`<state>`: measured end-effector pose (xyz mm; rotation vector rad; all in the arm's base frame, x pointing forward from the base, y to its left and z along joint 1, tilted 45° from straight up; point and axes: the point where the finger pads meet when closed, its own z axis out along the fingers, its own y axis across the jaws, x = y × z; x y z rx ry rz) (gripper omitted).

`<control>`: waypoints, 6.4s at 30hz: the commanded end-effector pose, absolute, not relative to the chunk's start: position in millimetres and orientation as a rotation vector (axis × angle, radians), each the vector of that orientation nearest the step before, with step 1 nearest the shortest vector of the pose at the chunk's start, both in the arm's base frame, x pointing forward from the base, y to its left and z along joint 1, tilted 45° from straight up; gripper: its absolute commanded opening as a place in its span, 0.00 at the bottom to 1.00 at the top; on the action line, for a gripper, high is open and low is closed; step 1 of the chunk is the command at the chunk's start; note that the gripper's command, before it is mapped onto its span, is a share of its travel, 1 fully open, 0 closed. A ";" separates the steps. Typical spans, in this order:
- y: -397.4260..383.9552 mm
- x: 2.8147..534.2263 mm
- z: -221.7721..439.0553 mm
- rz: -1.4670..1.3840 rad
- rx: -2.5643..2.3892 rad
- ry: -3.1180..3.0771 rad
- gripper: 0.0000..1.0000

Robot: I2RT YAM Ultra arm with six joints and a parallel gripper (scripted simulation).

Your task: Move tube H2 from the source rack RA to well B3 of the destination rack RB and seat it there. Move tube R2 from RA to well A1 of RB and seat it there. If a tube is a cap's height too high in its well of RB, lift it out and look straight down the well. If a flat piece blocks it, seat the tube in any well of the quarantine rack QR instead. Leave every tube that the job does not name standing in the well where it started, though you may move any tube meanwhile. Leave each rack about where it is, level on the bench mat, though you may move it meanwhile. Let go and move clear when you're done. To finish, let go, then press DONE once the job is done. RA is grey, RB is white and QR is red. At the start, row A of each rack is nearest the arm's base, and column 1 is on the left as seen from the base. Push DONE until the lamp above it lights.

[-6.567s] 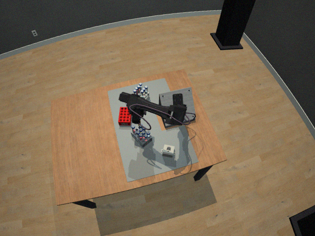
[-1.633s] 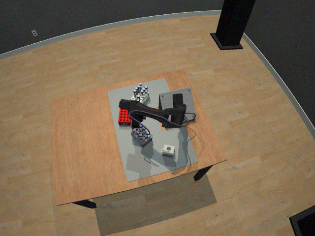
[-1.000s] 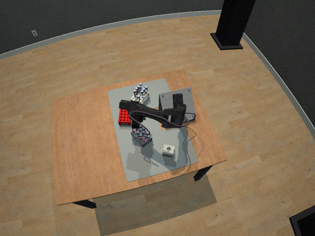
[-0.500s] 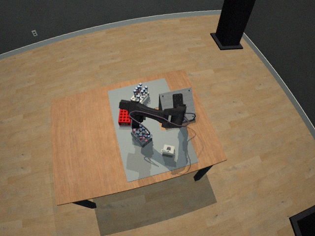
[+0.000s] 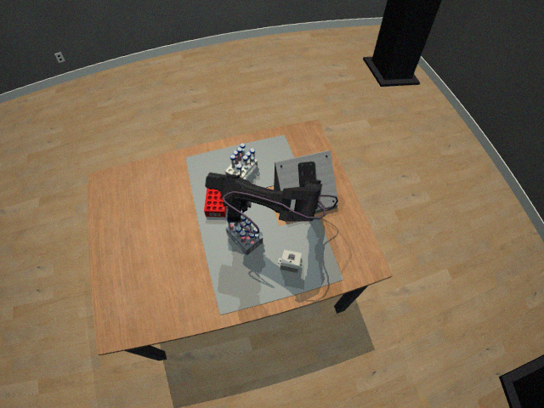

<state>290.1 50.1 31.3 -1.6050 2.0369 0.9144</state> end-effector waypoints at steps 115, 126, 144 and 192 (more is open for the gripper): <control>-64.1 298.3 -4.6 1.191 0.124 2.998 0.00; -62.5 297.4 -3.6 1.169 -0.308 2.876 0.00; -61.8 296.9 -2.9 1.061 -0.991 2.537 0.00; -20.0 295.9 33.8 0.970 -1.426 2.179 0.00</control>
